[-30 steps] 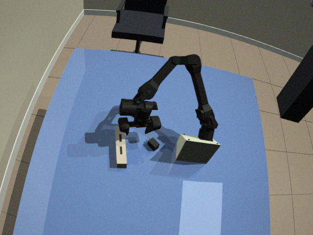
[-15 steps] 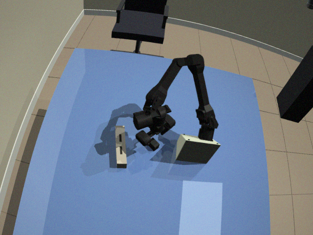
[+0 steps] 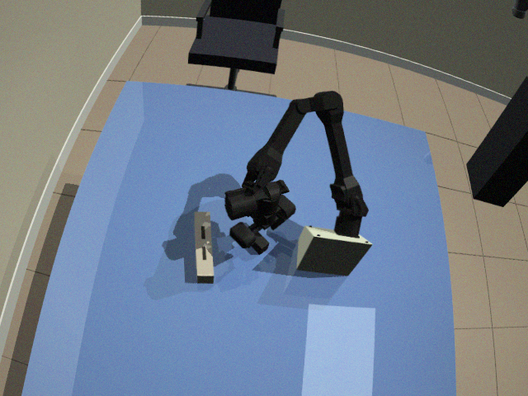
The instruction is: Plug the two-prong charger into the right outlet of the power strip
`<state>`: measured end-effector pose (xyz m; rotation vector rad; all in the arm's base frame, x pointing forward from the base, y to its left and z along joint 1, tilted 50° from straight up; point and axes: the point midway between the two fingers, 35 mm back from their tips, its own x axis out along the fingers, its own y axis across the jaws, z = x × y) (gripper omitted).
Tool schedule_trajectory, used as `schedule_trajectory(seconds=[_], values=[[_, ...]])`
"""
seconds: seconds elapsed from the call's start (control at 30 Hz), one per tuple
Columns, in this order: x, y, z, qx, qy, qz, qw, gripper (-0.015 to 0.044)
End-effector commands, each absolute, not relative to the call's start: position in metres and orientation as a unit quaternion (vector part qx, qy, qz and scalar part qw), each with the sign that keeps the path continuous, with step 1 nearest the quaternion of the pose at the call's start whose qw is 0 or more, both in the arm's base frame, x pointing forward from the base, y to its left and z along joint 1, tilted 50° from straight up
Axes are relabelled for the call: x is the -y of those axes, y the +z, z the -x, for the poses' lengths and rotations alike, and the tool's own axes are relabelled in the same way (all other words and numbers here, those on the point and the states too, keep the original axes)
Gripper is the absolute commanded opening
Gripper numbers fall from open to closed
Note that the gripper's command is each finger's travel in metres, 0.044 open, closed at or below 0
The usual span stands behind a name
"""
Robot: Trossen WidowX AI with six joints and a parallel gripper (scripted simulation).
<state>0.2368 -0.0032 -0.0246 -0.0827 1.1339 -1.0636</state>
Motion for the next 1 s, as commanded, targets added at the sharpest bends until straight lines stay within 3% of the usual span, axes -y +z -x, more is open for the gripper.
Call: schedule_trajectory(seconds=[0.0, 0.97], values=[[0.009, -0.029, -0.234, -0.514, -0.482, 0.042, 0.709, 0.044], [0.044, -0.057, -0.237, -0.513, -0.483, 0.043, 0.708, 0.044]])
